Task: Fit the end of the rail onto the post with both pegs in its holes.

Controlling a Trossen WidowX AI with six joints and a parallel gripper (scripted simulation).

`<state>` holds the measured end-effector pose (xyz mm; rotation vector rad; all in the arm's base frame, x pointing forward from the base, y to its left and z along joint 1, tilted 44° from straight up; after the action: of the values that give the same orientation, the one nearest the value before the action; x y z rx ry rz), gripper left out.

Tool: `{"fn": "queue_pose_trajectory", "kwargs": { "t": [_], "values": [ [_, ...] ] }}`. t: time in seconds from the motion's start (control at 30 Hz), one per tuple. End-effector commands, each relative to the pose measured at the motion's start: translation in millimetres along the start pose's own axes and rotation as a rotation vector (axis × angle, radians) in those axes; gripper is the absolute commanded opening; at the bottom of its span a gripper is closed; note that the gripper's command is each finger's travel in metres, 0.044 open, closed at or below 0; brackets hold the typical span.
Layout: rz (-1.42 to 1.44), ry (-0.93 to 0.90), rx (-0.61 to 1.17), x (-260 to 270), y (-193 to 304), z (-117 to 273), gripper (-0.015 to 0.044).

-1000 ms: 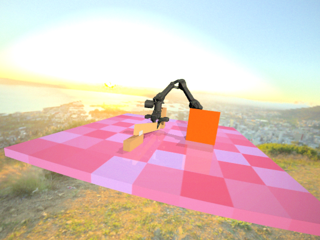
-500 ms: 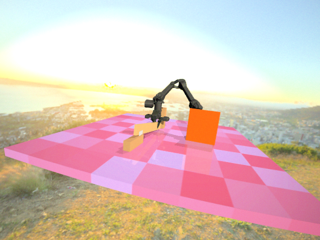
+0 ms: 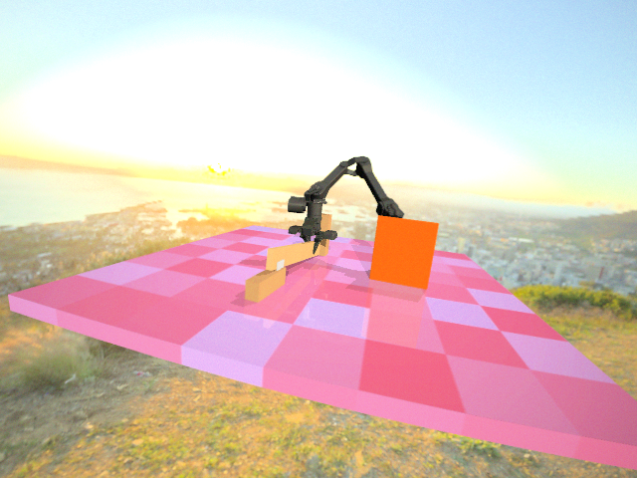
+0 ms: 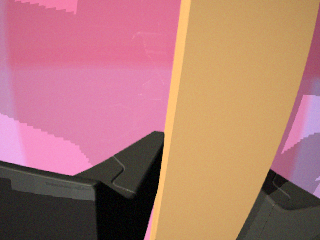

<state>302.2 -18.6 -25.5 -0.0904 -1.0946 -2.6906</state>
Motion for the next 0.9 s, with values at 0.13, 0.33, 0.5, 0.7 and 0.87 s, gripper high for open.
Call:
{"fn": "queue_pose_trajectory", "kwargs": {
  "t": [0.13,0.33,0.5,0.7,0.87],
  "values": [
    [0.002,0.008,-0.007,-2,-2,7,0.0],
    [0.002,0.008,-0.007,-2,-2,10,0.0],
    [0.002,0.008,-0.008,-2,-2,12,0.0],
    [0.002,0.008,-0.008,-2,-2,15,0.0],
    [0.002,0.008,-0.008,-2,-2,18,0.0]
  ]
}}
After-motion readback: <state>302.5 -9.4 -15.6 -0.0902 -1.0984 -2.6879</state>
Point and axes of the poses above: the point midway between the two fingers, 35 mm back from their tips, its own z axis back along the fingers, its own x axis across the jaws, y = z × x, the point moved 4 cm from there along z, back along the fingers, and after that the axes turned 14 degrees about z, right-handed, at the moved point
